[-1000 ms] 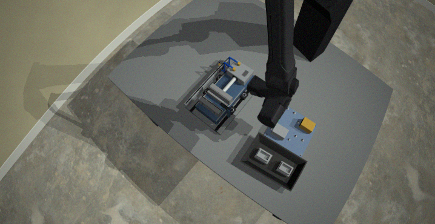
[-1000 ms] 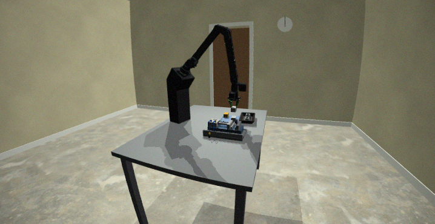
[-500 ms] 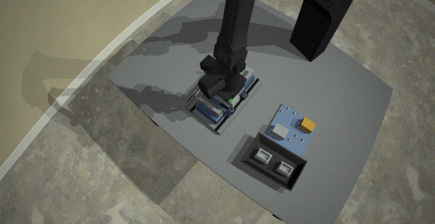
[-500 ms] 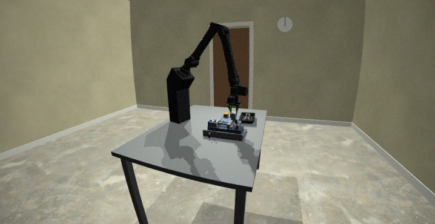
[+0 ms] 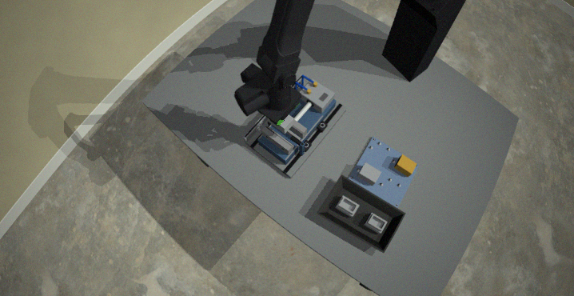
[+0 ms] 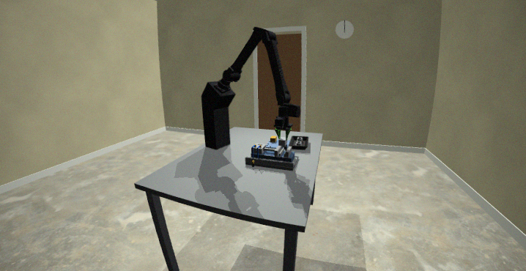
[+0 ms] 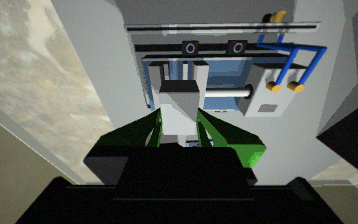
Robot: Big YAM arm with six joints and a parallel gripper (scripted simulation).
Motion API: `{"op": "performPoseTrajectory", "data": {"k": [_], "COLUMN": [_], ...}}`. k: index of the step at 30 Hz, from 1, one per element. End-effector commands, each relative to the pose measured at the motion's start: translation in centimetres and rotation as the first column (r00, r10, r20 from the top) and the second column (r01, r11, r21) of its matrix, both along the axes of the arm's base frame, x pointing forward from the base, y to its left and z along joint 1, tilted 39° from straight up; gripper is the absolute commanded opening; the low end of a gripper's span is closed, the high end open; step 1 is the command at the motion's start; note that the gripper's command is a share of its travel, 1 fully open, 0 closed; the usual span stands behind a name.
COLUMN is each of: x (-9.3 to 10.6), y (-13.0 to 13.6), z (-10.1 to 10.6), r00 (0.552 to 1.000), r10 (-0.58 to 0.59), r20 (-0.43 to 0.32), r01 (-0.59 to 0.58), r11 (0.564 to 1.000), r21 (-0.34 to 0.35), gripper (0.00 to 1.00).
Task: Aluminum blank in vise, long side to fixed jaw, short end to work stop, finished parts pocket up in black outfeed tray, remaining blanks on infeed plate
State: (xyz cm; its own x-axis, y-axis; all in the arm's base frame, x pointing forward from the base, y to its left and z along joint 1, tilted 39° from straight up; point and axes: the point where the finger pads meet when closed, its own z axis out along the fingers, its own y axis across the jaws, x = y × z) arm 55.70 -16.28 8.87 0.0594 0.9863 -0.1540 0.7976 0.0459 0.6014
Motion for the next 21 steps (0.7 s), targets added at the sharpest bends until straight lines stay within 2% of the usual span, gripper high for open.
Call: {"op": "performPoseTrajectory", "data": {"k": [1,10,21], "x": [0.3,0.4,0.5], "y": [0.5,0.9,1.0], "z": [-0.1,1.1,1.5], "r00": [1.0,1.0,0.999], "r10": [0.022,0.024,0.024], "r20": [-0.007,0.018,0.026], "r01": [-0.022,-0.023,-0.023], "r11": [1.0,1.0,1.0], "r21": [-0.006,-0.012,-0.013], "gripper": [0.0,0.0,0.0]}}
